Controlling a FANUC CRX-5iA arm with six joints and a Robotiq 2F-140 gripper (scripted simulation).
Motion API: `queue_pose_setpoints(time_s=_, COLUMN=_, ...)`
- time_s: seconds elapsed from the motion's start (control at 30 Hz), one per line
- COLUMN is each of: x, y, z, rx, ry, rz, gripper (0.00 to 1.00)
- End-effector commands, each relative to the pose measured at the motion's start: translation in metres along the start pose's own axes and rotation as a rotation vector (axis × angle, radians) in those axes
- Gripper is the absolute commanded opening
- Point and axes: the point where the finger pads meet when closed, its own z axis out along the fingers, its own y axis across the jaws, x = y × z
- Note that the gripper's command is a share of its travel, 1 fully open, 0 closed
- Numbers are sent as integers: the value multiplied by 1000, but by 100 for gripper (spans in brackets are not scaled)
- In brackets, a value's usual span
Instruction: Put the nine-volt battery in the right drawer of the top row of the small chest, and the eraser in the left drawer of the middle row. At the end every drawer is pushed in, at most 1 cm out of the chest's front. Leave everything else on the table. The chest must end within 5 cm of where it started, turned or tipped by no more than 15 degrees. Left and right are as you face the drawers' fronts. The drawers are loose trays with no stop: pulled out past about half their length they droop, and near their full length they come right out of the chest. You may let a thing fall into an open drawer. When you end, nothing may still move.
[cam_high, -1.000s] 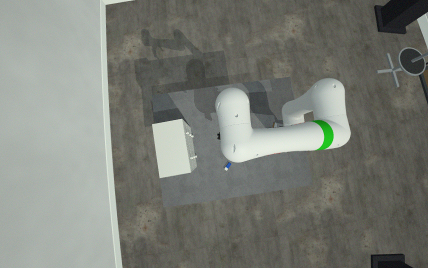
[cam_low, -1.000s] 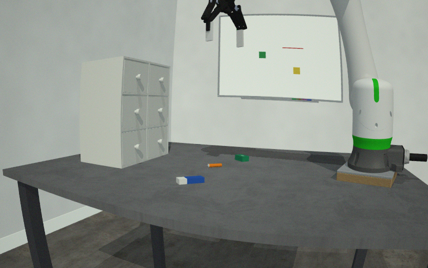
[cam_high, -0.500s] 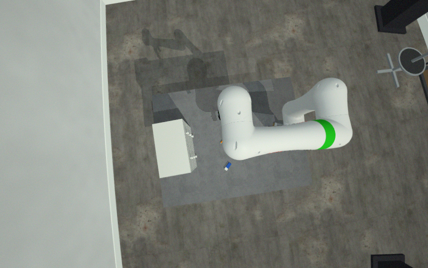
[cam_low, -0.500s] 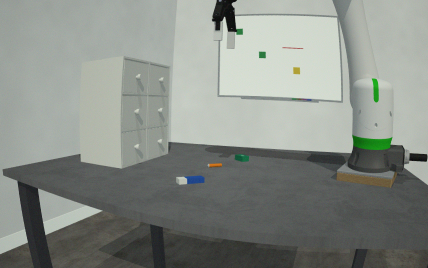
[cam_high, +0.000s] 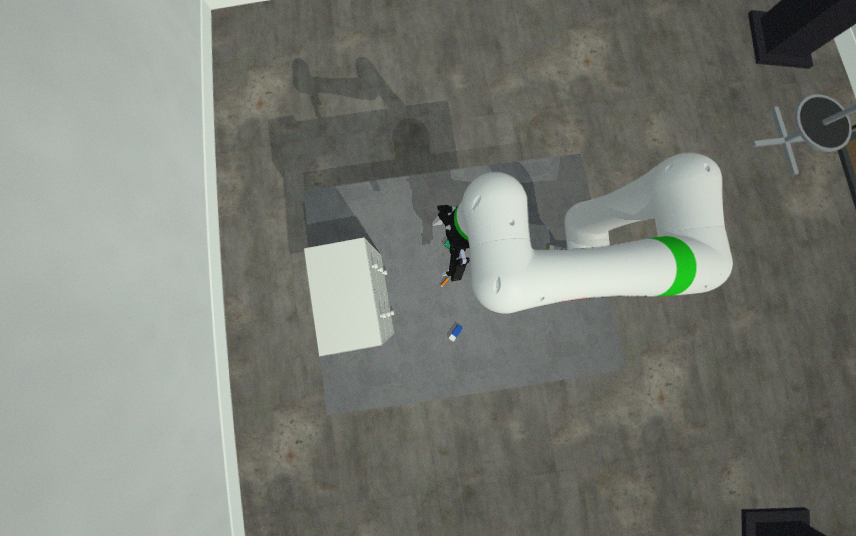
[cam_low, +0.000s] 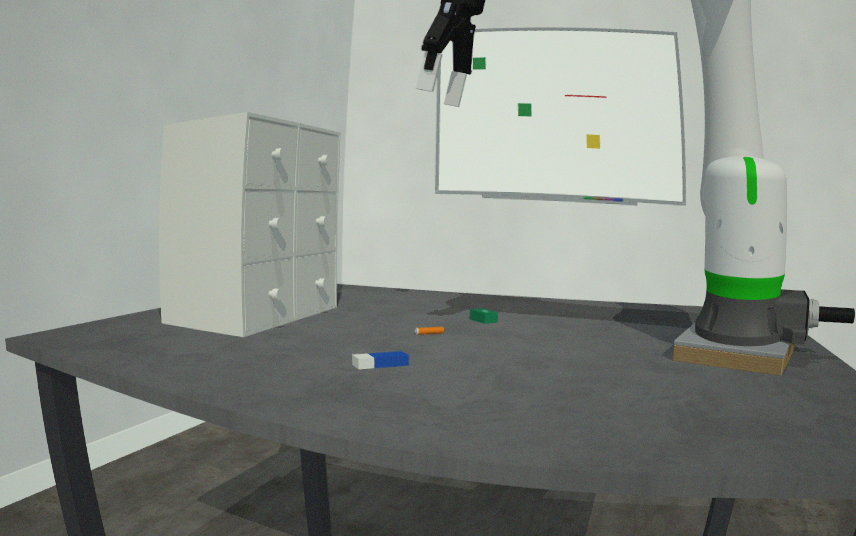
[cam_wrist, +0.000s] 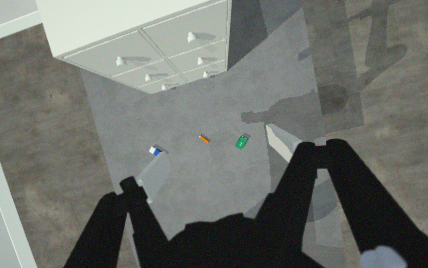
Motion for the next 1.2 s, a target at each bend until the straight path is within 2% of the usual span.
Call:
queue_pose_setpoints(time_s=0.0, x=7, y=0, z=10, rx=-2, ry=106, rz=-1, gripper=100)
queue_pose_setpoints(time_s=0.07, x=10, y=0, z=16, rx=-2, ry=165, rz=-2, gripper=100)
queue_pose_setpoints(time_s=0.13, x=10, y=0, z=16, rx=-2, ry=165, rz=-2, gripper=100)
queue_pose_setpoints(time_s=0.63, x=43, y=0, z=66, rx=0, ry=673, rz=-5, gripper=100)
queue_pose_setpoints(time_s=0.7, x=43, y=0, z=66, rx=0, ry=673, rz=-5, gripper=100)
queue_pose_setpoints(time_s=0.83, x=52, y=0, z=79, rx=1, ry=811, rz=-6, gripper=100)
queue_pose_setpoints(time_s=0.9, x=54, y=0, z=83, rx=1, ry=853, rz=-7, gripper=100)
queue_pose_setpoints(time_s=1.17, x=58, y=1, z=92, rx=3, ry=931, rz=-7, gripper=100)
